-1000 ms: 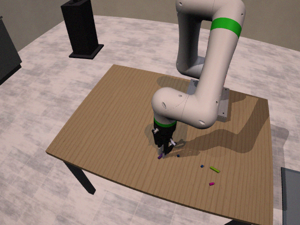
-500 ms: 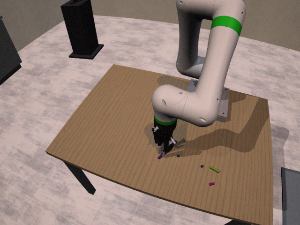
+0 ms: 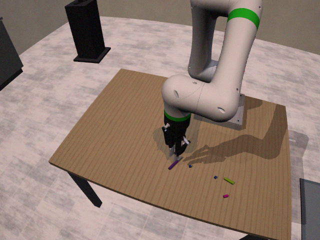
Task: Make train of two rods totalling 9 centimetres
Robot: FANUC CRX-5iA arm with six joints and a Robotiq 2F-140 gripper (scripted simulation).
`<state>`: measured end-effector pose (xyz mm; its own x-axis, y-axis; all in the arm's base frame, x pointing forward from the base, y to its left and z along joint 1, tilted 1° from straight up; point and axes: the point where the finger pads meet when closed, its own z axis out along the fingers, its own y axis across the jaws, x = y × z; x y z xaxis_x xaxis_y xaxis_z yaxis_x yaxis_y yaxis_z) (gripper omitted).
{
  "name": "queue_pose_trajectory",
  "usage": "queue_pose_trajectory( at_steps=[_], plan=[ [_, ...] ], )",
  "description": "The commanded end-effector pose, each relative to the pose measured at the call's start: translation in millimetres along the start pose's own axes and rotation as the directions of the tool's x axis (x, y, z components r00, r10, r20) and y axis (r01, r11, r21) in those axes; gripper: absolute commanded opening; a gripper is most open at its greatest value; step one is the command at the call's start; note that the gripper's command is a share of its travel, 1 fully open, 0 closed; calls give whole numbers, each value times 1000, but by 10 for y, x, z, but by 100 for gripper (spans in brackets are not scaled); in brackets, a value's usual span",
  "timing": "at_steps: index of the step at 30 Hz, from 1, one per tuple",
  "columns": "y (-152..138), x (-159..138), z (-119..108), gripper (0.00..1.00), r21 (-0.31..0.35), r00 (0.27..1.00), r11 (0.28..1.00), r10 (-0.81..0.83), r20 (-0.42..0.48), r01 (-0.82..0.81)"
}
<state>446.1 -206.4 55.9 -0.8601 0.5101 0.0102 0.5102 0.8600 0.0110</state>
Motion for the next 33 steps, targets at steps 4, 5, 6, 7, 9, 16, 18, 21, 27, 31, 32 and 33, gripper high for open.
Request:
queue_pose_trajectory(
  at_steps=[4, 5, 6, 7, 9, 16, 18, 21, 27, 31, 32, 33],
  plan=[
    [0, -2, -134, 15, 0, 1000, 1000, 0, 0, 0],
    [0, -2, -140, 15, 0, 1000, 1000, 0, 0, 0],
    [0, -2, -142, 15, 0, 1000, 1000, 0, 0, 0],
    [0, -2, -142, 15, 0, 1000, 1000, 0, 0, 0],
    [0, -2, -142, 100, 0, 1000, 1000, 0, 0, 0],
    [0, -2, -142, 100, 0, 1000, 1000, 0, 0, 0],
    [0, -2, -142, 100, 0, 1000, 1000, 0, 0, 0],
    [0, -2, -142, 100, 0, 1000, 1000, 0, 0, 0],
    [0, -2, -142, 100, 0, 1000, 1000, 0, 0, 0],
    [0, -2, -144, 100, 0, 1000, 1000, 0, 0, 0],
    [0, -2, -148, 100, 0, 1000, 1000, 0, 0, 0],
    [0, -2, -156, 100, 0, 1000, 1000, 0, 0, 0]
  ],
)
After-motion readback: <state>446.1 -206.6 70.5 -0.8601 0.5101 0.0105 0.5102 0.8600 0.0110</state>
